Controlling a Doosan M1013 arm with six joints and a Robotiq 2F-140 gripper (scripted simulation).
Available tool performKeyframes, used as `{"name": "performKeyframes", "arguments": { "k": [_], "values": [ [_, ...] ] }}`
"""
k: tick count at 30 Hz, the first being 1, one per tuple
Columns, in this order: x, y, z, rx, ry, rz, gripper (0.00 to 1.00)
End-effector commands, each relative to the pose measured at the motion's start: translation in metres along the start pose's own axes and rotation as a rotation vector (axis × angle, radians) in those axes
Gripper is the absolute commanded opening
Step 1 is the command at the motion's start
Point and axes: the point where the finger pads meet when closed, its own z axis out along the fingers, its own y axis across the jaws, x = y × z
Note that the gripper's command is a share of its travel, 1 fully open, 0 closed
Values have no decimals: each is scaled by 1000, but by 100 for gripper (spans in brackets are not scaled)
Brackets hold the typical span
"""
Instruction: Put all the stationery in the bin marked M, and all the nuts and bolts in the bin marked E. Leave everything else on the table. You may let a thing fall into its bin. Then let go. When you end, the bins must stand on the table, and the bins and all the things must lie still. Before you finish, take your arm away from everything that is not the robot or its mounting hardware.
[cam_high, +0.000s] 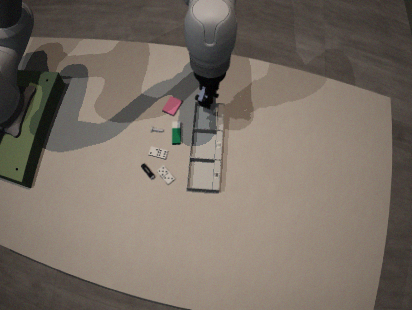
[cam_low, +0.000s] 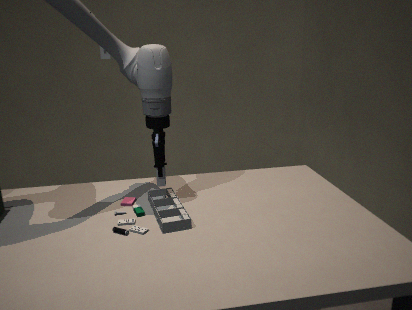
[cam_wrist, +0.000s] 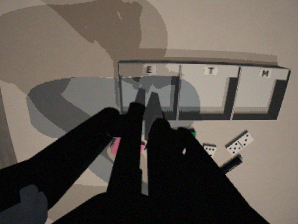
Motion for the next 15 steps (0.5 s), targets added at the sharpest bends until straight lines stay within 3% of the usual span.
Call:
{"name": "performKeyframes", "arguments": {
  "k": [1,15],
  "values": [
    [0,0,4,0,0,0,5],
    [0,0,38,0,0,0,5]
  ]
}}
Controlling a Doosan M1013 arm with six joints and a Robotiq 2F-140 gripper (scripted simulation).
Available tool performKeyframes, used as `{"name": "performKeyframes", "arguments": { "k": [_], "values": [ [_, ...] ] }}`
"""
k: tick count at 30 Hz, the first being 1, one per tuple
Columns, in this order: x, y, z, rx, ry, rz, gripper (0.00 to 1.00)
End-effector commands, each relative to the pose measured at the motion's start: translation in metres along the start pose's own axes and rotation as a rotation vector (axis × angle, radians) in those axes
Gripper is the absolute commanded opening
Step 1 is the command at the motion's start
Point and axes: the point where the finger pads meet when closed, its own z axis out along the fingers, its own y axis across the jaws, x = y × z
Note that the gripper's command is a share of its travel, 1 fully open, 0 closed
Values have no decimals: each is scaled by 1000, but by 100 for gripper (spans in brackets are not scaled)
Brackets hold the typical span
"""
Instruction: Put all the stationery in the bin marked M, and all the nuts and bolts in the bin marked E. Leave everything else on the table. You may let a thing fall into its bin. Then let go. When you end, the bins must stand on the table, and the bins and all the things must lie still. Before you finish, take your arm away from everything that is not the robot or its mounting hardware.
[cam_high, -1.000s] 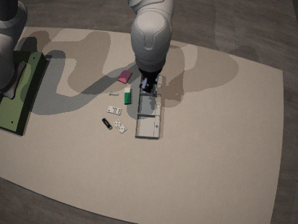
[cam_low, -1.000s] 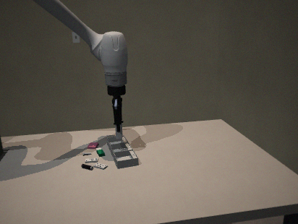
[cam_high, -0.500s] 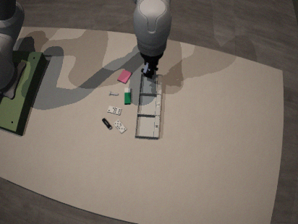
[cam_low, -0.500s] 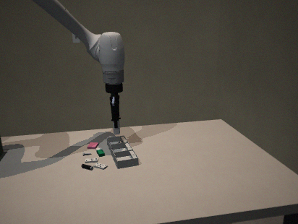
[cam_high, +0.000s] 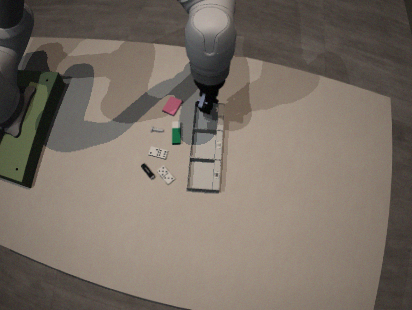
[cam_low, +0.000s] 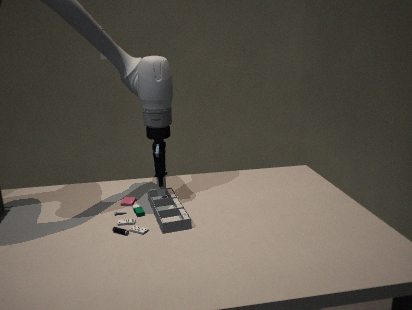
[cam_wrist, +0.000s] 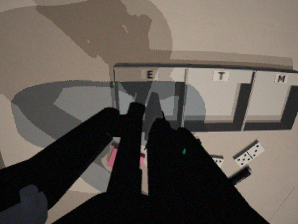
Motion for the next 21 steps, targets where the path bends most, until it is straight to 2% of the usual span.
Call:
{"name": "performKeyframes", "arguments": {
  "k": [1,21],
  "values": [
    [0,0,7,0,0,0,5],
    [0,0,10,0,0,0,5]
  ]
}}
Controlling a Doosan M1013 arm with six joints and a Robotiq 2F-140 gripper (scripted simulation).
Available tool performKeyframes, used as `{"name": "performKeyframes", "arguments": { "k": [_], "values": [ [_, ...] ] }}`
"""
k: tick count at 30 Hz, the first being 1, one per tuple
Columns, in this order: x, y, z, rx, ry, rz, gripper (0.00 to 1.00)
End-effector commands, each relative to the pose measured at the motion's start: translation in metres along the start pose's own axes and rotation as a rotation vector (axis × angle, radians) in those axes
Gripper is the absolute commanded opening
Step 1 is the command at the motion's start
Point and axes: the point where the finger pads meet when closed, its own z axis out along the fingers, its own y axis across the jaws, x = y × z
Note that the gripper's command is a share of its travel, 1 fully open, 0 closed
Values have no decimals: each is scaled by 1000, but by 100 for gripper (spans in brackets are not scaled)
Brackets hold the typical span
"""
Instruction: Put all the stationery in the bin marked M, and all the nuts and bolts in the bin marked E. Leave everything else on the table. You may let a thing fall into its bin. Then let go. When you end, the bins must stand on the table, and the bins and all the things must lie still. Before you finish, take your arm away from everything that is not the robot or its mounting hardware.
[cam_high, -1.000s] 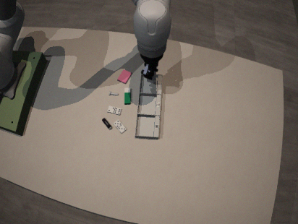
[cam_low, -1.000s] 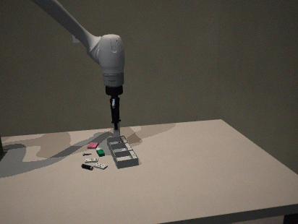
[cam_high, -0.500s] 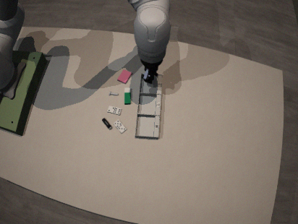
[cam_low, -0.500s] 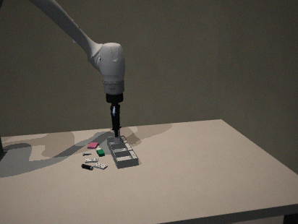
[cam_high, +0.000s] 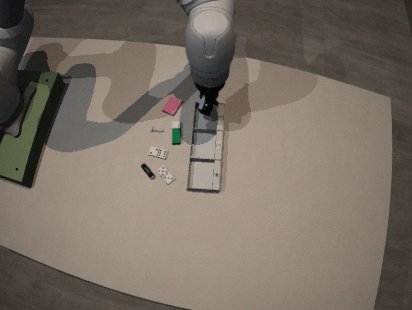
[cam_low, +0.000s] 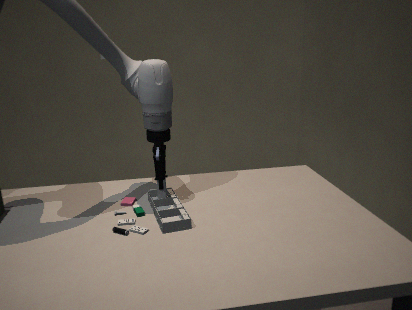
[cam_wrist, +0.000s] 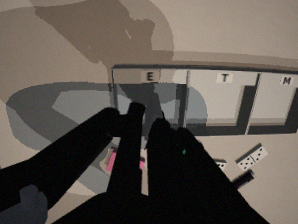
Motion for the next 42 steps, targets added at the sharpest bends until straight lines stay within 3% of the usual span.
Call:
{"name": "performKeyframes", "arguments": {
  "k": [1,26,42],
  "values": [
    [0,0,0,0,0,0,5],
    [0,0,0,0,0,0,5],
    [0,0,-19,0,0,0,5]
  ]
}}
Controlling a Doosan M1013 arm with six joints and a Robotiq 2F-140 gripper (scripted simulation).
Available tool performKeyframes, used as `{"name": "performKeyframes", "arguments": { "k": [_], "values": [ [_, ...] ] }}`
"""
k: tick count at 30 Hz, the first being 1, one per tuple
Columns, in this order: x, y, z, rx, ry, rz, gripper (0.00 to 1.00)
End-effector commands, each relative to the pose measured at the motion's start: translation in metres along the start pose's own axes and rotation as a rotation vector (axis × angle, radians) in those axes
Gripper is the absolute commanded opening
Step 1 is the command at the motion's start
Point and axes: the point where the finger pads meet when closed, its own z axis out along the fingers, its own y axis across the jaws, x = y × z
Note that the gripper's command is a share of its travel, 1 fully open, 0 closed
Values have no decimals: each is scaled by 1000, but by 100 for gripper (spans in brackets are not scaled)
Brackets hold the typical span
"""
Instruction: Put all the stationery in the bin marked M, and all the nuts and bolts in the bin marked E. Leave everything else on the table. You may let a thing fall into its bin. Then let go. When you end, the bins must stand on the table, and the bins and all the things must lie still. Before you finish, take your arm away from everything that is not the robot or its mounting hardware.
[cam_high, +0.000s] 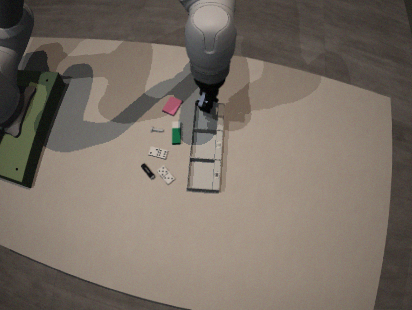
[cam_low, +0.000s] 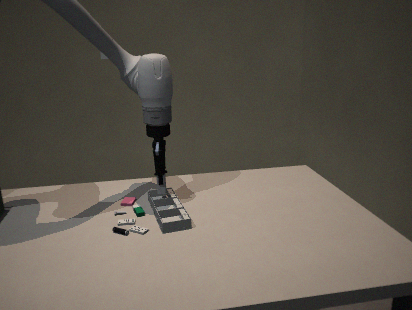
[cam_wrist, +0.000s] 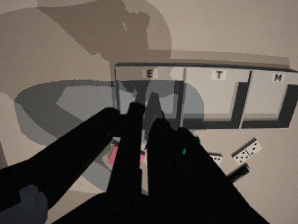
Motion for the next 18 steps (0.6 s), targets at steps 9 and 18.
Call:
{"name": "performKeyframes", "arguments": {
  "k": [9,18],
  "values": [
    [0,0,-14,0,0,0,5],
    [0,0,-54,0,0,0,5]
  ]
}}
